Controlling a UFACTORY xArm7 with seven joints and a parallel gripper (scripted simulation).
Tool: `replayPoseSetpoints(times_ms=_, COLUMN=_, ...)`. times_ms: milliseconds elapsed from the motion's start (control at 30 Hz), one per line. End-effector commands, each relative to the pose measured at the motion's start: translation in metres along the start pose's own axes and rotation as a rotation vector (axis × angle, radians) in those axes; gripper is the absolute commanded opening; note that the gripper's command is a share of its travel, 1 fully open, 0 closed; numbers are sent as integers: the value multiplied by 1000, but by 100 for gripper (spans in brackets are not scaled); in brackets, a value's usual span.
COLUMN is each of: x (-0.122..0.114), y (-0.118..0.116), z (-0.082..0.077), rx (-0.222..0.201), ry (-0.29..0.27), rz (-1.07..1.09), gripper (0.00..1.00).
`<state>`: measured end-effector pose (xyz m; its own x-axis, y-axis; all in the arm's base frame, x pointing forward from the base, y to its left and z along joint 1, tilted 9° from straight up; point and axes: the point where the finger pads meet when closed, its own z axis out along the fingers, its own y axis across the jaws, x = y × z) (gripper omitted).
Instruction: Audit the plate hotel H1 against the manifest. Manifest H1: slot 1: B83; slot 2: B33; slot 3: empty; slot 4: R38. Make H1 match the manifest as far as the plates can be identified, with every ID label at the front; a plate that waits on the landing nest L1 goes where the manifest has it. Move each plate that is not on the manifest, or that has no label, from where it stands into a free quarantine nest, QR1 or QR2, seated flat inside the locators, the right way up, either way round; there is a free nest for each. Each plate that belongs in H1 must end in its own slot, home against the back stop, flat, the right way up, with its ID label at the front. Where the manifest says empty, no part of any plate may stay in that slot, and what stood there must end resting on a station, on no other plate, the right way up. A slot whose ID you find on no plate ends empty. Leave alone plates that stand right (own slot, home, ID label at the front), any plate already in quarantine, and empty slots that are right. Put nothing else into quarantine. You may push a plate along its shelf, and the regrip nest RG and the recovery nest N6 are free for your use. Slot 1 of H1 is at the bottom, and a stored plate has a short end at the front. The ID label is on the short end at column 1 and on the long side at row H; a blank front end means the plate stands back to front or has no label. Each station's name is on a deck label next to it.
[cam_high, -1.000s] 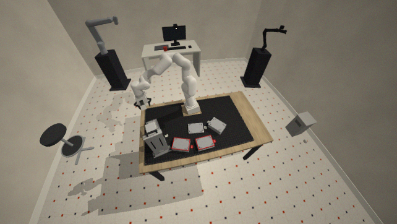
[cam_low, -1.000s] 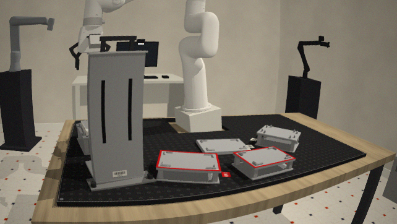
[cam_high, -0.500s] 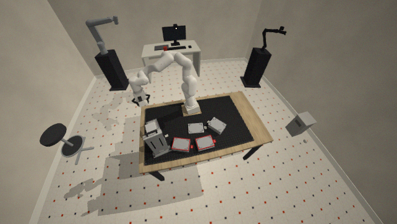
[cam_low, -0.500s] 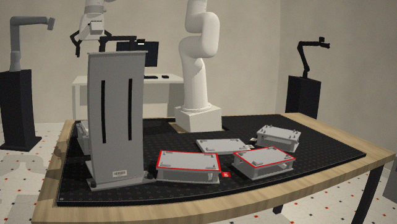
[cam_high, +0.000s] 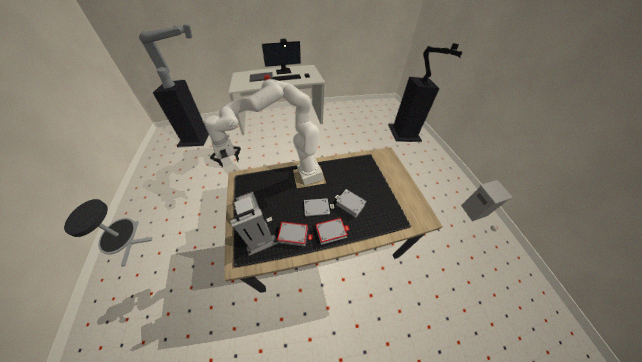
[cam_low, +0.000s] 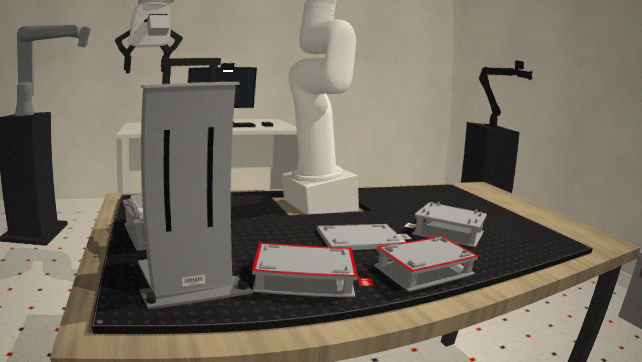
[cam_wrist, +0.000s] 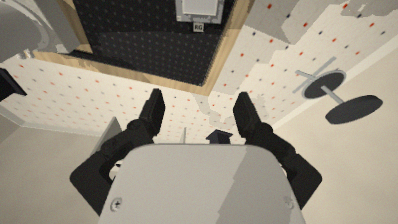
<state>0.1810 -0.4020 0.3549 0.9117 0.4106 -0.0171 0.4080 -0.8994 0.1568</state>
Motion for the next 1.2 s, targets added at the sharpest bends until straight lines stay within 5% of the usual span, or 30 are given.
replayPoseSetpoints(times_ms=0, x=0, y=1, z=-12, rx=-3, ry=0, rz=0, gripper=100)
replayPoseSetpoints(times_ms=500, x=0, y=1, z=-63, rx=-3, ry=0, rz=0, gripper=100)
replayPoseSetpoints(times_ms=767, x=0, y=1, z=-65, rx=-3, ry=0, rz=0, gripper=100)
replayPoseSetpoints(times_ms=1167, x=50, y=1, z=-65, rx=-3, ry=1, rz=1, gripper=100)
